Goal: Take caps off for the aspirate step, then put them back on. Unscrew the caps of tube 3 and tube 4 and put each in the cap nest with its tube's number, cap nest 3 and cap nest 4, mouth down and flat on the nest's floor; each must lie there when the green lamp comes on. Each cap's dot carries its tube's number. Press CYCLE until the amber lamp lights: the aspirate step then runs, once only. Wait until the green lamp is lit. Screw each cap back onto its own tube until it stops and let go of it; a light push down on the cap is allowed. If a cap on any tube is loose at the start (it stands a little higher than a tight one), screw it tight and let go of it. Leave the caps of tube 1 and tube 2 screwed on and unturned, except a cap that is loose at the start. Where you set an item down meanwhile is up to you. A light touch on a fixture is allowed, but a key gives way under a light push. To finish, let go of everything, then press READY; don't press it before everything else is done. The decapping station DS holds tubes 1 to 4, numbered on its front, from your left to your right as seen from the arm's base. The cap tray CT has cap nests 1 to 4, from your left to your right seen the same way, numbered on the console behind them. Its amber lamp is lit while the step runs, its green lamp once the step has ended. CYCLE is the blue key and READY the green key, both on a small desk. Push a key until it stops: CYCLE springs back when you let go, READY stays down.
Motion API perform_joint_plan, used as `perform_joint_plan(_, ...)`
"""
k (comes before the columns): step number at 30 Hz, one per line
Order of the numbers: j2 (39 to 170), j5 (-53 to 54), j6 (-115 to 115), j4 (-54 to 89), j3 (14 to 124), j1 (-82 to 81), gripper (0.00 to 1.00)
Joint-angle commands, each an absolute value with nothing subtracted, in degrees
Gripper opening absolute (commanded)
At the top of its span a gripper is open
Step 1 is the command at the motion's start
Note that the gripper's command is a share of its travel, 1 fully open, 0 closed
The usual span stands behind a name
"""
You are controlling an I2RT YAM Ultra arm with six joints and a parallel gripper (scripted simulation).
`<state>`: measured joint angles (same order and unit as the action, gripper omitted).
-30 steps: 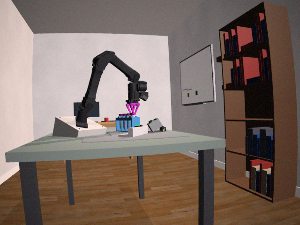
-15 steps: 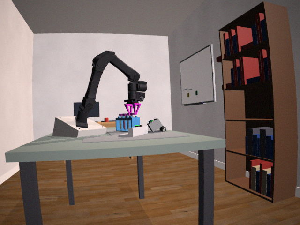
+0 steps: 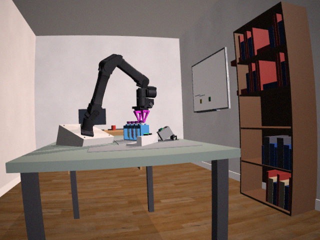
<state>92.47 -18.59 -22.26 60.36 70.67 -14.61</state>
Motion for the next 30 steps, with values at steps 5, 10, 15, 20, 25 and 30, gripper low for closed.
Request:
perform_joint_plan(5,91.9,-18.6,-16.8,60.3,71.1,-14.7,0.0)
perform_joint_plan(10,91.9,-18.6,-7.3,60.3,71.1,-14.7,0.0)
perform_joint_plan(15,91.9,-18.6,2.3,60.2,71.0,-14.7,0.0)
perform_joint_plan(20,92.0,-18.6,8.0,60.2,71.0,-14.7,0.0)
perform_joint_plan(25,92.0,-18.6,17.5,60.1,70.9,-14.7,0.0)
perform_joint_plan(30,92.0,-18.6,22.4,60.1,70.9,-14.7,0.0)
